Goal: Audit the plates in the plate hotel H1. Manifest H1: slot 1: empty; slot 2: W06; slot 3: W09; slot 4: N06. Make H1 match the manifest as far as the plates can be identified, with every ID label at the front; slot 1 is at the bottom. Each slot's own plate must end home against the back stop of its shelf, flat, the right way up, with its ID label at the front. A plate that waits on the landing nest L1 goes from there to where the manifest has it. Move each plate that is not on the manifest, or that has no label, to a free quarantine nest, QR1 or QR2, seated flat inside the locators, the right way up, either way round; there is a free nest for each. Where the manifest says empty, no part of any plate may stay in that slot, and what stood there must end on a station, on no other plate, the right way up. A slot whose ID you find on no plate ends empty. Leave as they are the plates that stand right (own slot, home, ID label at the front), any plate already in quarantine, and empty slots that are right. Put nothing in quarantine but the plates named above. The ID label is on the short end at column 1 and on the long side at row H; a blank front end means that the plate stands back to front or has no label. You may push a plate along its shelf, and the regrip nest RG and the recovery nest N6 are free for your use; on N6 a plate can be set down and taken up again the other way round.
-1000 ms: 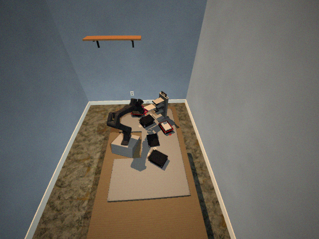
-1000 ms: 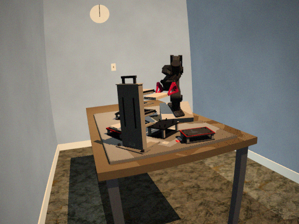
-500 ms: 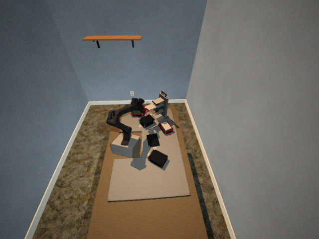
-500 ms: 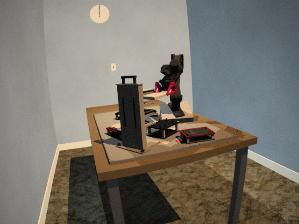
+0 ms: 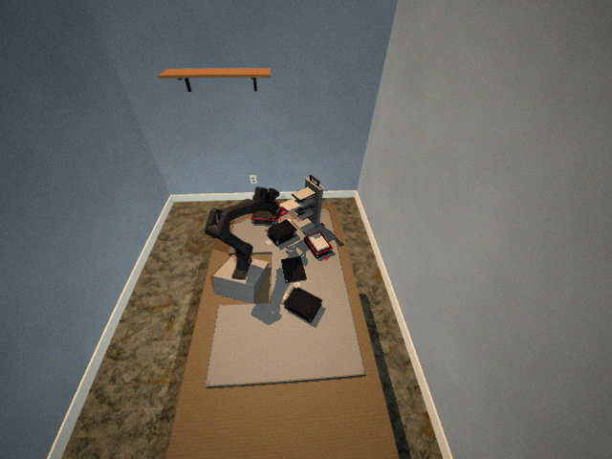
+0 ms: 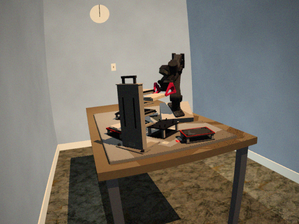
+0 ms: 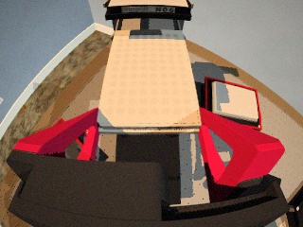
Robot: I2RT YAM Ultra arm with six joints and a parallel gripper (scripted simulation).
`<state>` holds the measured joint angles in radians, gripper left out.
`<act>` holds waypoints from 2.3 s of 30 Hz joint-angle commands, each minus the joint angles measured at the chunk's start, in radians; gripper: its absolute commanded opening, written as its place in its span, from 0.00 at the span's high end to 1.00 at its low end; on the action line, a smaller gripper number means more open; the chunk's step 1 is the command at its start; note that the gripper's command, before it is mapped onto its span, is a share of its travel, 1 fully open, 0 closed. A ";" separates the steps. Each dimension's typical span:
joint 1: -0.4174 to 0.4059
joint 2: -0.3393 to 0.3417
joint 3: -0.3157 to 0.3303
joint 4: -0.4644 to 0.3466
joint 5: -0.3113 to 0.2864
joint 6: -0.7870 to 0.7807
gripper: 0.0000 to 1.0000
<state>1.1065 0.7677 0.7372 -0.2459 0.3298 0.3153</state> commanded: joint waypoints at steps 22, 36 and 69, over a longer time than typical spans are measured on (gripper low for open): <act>-0.045 0.042 0.051 0.063 -0.033 -0.015 0.14; -0.063 0.087 0.062 0.085 -0.050 -0.020 0.14; -0.100 0.131 0.088 0.141 -0.083 -0.029 0.14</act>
<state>1.0199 0.9264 0.7864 -0.1310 0.2447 0.2939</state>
